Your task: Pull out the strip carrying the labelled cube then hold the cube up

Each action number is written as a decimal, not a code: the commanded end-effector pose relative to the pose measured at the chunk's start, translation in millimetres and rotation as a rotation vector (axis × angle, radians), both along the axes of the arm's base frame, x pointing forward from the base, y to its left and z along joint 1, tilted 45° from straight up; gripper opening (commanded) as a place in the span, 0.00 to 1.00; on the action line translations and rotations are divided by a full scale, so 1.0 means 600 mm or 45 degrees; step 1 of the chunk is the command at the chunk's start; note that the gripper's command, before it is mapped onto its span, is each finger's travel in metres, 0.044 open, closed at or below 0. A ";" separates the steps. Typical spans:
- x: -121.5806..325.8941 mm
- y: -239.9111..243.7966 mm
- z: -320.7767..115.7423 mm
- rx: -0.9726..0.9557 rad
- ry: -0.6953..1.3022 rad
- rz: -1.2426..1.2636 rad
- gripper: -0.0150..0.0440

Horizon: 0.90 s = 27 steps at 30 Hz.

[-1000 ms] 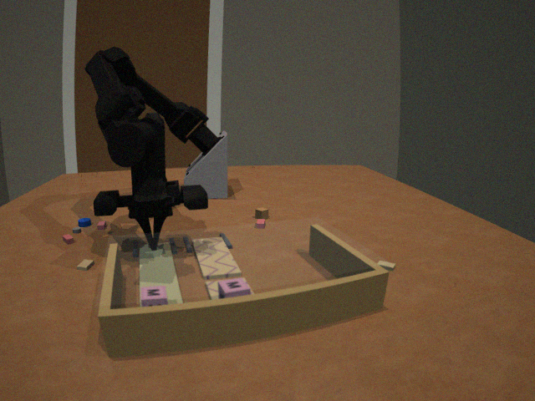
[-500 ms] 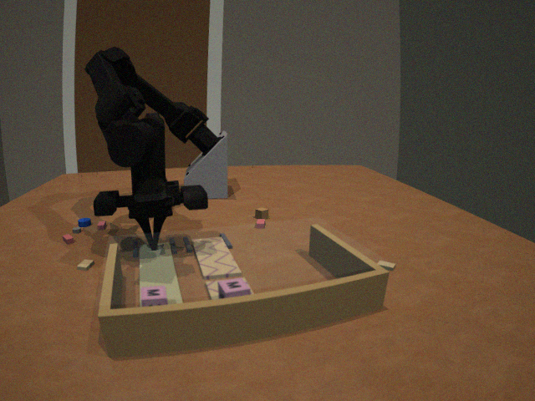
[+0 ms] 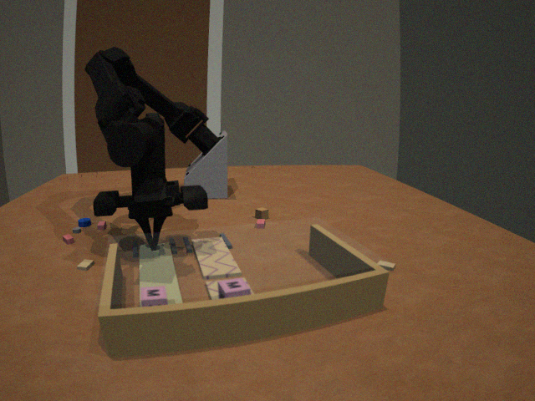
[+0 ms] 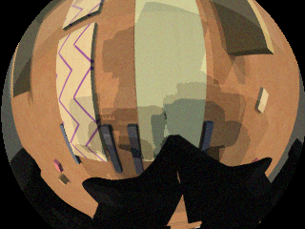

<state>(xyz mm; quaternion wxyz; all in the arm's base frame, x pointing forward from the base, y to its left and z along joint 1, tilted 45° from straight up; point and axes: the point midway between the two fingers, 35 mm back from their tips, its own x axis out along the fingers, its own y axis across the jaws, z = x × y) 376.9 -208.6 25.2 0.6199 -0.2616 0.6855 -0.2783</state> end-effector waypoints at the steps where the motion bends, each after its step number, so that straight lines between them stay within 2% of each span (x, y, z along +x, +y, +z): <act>1: 0.000 -0.003 -0.006 0.007 0.006 0.001 0.25; 27: -0.002 -0.007 -0.007 0.007 0.007 0.001 0.25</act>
